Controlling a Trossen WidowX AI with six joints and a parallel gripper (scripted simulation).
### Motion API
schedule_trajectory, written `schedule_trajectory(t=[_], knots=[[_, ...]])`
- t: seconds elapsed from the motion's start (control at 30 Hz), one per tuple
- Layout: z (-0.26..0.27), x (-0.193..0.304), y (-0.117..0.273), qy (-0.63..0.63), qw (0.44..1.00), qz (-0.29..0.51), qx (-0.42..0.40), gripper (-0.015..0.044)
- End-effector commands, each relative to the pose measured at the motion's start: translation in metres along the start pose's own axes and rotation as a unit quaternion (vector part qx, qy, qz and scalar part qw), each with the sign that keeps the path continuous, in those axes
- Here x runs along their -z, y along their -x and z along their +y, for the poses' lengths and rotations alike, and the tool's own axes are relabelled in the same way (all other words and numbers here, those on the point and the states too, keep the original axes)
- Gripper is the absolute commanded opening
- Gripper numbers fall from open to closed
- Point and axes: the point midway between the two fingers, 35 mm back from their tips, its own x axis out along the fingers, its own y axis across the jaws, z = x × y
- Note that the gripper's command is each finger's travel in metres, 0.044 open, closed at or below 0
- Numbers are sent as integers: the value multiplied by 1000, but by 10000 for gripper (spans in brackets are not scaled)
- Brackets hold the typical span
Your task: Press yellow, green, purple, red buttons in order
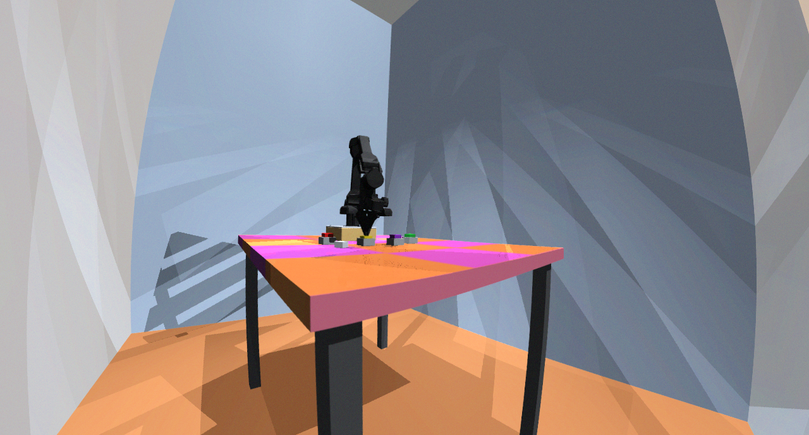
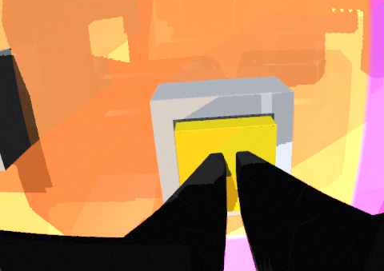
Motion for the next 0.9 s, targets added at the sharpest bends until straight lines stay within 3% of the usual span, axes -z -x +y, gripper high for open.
schedule_trajectory(t=[0.0,0.1,0.3,0.47,0.67,0.87], knots=[[0,0,2,0,1000,0,0,20],[0,2,28,3,1000,5,0,20],[0,1,33,3,1000,5,0,20],[0,1,90,3,1000,5,0,20],[2,0,93,4,1000,5,0,20],[73,-14,92,6,1000,4,-3,20]])
